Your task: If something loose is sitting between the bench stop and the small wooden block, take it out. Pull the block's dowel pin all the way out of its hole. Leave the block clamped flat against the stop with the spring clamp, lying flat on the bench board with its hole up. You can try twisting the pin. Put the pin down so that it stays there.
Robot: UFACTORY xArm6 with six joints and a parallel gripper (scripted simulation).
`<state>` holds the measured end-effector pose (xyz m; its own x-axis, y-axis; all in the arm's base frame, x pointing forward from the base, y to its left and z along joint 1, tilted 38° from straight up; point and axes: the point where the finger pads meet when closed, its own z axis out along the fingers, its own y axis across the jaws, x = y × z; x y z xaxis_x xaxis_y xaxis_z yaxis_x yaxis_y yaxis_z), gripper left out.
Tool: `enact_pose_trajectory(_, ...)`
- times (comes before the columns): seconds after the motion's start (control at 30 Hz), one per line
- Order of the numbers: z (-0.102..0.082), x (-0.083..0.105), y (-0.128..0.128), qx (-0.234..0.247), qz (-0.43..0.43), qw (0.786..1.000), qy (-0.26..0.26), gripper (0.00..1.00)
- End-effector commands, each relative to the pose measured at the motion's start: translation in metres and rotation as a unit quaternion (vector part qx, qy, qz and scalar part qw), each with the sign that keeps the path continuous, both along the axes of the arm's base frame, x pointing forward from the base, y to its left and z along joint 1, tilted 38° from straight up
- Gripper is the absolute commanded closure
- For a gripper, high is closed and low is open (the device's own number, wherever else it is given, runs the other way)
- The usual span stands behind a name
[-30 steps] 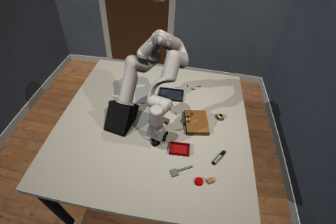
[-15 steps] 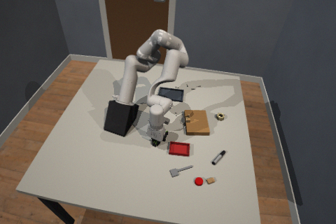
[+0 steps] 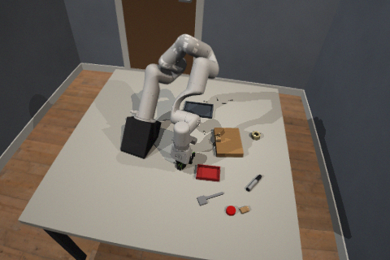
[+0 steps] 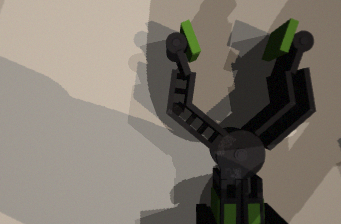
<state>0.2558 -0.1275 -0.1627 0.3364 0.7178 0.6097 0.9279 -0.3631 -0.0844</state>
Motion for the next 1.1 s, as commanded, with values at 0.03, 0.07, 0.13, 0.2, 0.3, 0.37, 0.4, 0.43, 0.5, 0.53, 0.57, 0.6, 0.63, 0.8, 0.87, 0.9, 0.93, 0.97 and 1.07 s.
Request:
enact_pose_trajectory(0.03,0.001,0.001,-0.002,-0.001,0.0,1.0,-0.001,0.73)
enact_pose_trajectory(0.07,0.002,0.0,-0.002,-0.001,0.0,1.0,-0.001,0.73)
enact_pose_trajectory(0.13,0.002,0.0,-0.002,-0.001,0.0,1.0,-0.001,0.73)
enact_pose_trajectory(0.2,0.003,0.0,-0.003,-0.001,0.0,1.0,-0.001,0.73)
enact_pose_trajectory(0.3,0.005,0.0,-0.005,-0.001,0.0,1.0,-0.001,0.73)
enact_pose_trajectory(0.37,0.007,-0.001,-0.006,-0.001,0.0,1.0,-0.001,0.73)
enact_pose_trajectory(0.4,0.008,-0.001,-0.007,-0.001,0.0,1.0,-0.001,0.73)
enact_pose_trajectory(0.43,0.01,-0.001,-0.008,-0.001,0.0,1.0,-0.001,0.73)
enact_pose_trajectory(0.5,0.013,-0.002,-0.011,-0.001,0.0,1.0,-0.001,0.73)
enact_pose_trajectory(0.53,0.014,-0.002,-0.012,-0.001,0.0,1.0,-0.001,0.73)
enact_pose_trajectory(0.57,0.016,-0.003,-0.013,-0.001,0.0,1.0,-0.001,0.73)
enact_pose_trajectory(0.6,0.018,-0.003,-0.015,-0.001,0.0,1.0,-0.001,0.73)
enact_pose_trajectory(0.63,0.02,-0.003,-0.016,-0.001,0.0,1.0,-0.001,0.73)
enact_pose_trajectory(0.8,0.026,-0.005,-0.021,-0.001,0.0,1.0,-0.001,0.73)
enact_pose_trajectory(0.87,0.03,-0.005,-0.024,-0.001,0.0,1.0,-0.001,0.73)
enact_pose_trajectory(0.9,0.032,-0.006,-0.025,-0.001,0.0,1.0,-0.001,0.73)
enact_pose_trajectory(0.93,0.035,-0.006,-0.027,-0.001,0.0,1.0,-0.001,0.73)
enact_pose_trajectory(0.97,0.037,-0.007,-0.029,-0.001,0.0,1.0,-0.001,0.73)
enact_pose_trajectory(1.07,0.043,-0.008,-0.034,-0.001,0.0,1.0,-0.001,0.73)
